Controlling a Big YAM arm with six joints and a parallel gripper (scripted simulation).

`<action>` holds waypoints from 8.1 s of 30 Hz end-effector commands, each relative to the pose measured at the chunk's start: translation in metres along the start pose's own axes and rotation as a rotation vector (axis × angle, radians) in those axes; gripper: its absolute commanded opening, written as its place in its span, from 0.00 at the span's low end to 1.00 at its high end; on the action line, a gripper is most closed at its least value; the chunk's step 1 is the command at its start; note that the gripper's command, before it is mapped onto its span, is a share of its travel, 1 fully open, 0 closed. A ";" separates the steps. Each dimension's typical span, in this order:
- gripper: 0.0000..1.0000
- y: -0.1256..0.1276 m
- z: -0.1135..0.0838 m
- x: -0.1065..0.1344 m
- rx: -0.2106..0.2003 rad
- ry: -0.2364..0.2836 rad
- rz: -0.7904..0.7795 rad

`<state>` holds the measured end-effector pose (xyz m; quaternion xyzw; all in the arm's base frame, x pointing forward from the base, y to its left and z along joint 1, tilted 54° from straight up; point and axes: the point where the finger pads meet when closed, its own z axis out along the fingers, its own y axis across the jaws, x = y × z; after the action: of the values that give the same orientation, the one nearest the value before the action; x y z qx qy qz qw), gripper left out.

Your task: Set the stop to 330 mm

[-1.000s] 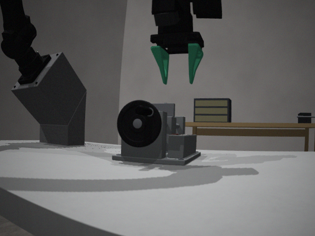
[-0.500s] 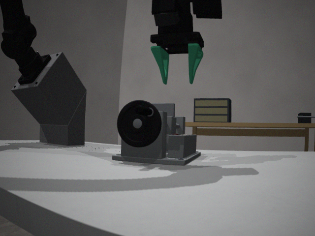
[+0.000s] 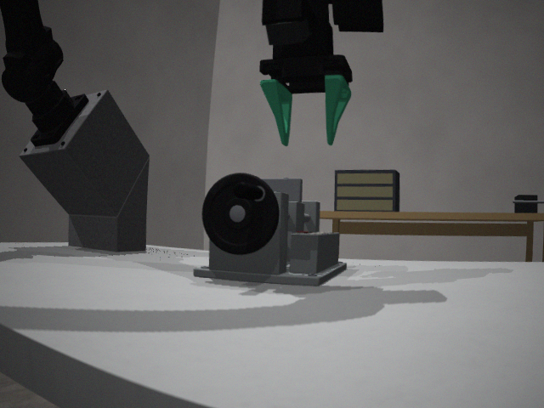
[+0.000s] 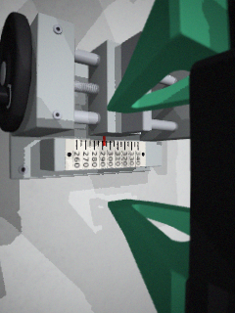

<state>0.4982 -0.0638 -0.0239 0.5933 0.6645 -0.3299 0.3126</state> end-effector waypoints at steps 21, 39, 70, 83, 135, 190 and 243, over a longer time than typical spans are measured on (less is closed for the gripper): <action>0.53 0.004 -0.008 -0.005 -0.005 -0.001 0.016; 0.53 -0.039 -0.005 -0.097 -0.009 -0.003 0.017; 0.53 -0.039 -0.004 -0.089 -0.006 -0.004 -0.002; 0.53 -0.041 0.026 -0.086 0.010 -0.003 -0.009; 0.53 -0.038 0.066 -0.080 -0.004 -0.002 -0.022; 0.06 -0.039 0.045 -0.086 -0.028 -0.003 -0.004; 0.06 -0.089 0.063 -0.097 -0.006 -0.009 0.015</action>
<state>0.4333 -0.1689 0.0196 0.5929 0.6641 -0.3223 0.3218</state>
